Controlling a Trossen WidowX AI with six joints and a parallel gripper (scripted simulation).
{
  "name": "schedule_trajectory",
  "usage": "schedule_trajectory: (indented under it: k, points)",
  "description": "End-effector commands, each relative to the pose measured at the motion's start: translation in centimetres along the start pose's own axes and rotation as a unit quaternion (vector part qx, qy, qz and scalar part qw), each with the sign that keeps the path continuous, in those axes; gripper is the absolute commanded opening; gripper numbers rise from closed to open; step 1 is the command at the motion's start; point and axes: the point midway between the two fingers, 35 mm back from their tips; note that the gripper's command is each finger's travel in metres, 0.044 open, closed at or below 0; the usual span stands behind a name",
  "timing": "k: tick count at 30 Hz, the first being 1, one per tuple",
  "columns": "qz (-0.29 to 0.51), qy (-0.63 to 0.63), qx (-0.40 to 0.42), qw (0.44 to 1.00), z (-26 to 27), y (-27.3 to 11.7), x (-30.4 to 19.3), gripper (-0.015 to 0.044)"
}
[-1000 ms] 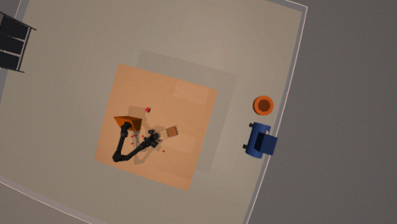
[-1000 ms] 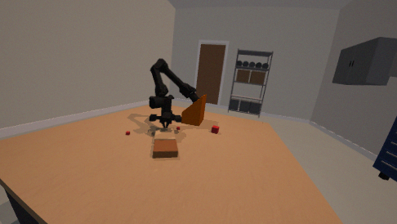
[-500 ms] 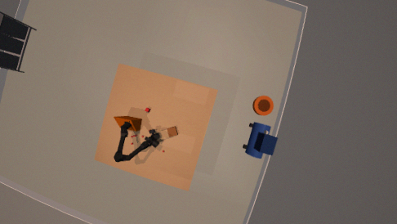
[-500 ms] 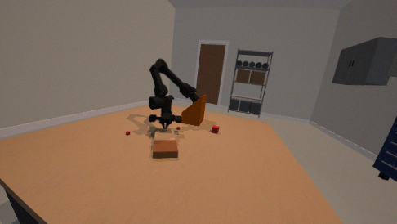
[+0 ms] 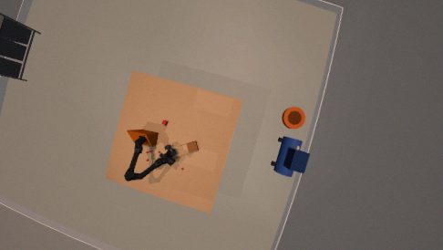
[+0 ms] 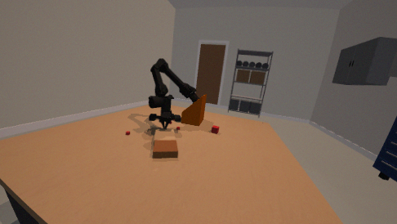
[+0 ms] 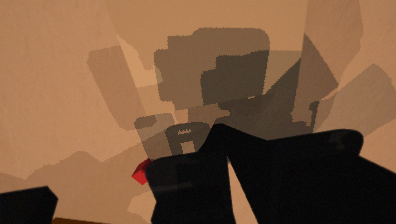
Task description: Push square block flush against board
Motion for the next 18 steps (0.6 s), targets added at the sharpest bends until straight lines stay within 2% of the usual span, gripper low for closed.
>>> schedule_trajectory:
  k: [1,13,18]
  points:
    - [-0.002,-0.002,0.001,1.0,0.1,0.0,-0.6,0.0]
    - [0.001,-0.001,0.0,1.0,0.1,-0.2,-2.0,0.0]
    - [-0.002,-0.002,0.0,1.0,0.1,-5.4,-2.0,0.0]
Point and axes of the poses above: the point midway between the two fingers, 35 mm back from their tips, its own y axis out along the fingers, its own z axis across the jaws, x = y × z
